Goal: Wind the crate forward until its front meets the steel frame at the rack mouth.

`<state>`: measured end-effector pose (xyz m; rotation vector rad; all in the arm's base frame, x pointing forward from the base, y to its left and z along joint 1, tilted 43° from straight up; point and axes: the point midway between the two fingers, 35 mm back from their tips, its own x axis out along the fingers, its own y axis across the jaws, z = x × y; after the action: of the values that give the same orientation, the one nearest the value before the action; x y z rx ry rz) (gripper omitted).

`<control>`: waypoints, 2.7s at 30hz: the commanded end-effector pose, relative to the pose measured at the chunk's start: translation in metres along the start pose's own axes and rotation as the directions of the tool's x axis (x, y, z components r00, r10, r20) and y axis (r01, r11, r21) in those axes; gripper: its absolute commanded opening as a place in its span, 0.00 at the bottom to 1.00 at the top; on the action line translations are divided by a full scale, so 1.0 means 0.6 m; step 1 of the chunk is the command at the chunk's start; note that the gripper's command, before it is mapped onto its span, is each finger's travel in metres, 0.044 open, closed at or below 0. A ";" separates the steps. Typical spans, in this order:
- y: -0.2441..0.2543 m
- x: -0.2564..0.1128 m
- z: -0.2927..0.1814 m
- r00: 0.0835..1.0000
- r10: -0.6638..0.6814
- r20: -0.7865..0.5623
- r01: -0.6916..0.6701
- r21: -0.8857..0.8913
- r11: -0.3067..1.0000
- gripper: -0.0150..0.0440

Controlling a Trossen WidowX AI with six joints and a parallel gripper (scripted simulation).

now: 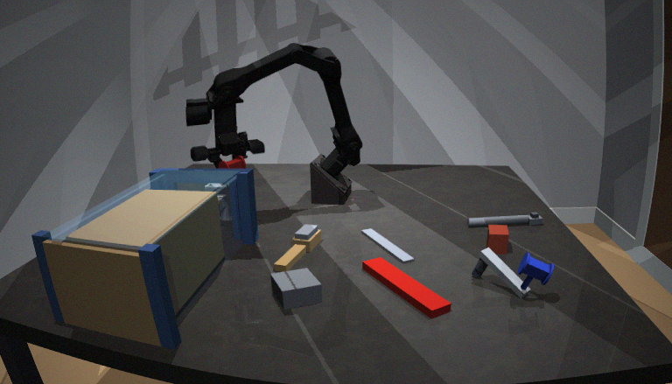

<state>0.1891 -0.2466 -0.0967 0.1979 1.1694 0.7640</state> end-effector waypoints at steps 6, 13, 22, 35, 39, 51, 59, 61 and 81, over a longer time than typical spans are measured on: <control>0.001 -0.005 -0.008 0.997 -0.009 0.076 0.009 0.000 1.000 0.25; 0.001 -0.007 -0.011 0.995 -0.013 0.101 0.013 0.000 1.000 0.25; 0.001 -0.006 -0.011 0.996 -0.011 0.092 0.011 0.000 1.000 0.25; -0.004 0.000 -0.011 0.996 -0.018 0.092 0.011 0.080 0.997 0.25; -0.006 0.000 -0.012 0.996 -0.021 0.091 0.011 0.111 0.994 0.25; -0.016 0.001 -0.013 0.996 -0.033 0.087 0.012 0.237 0.971 0.25; -0.021 0.000 -0.015 0.996 -0.040 0.084 0.012 0.314 0.949 0.25; -0.021 0.000 -0.015 0.996 -0.040 0.084 0.012 0.314 0.949 0.25; -0.037 -0.001 -0.022 0.996 -0.060 0.073 0.013 0.523 0.852 0.25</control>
<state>0.1875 -0.2656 -0.1102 0.6178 1.2604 0.4112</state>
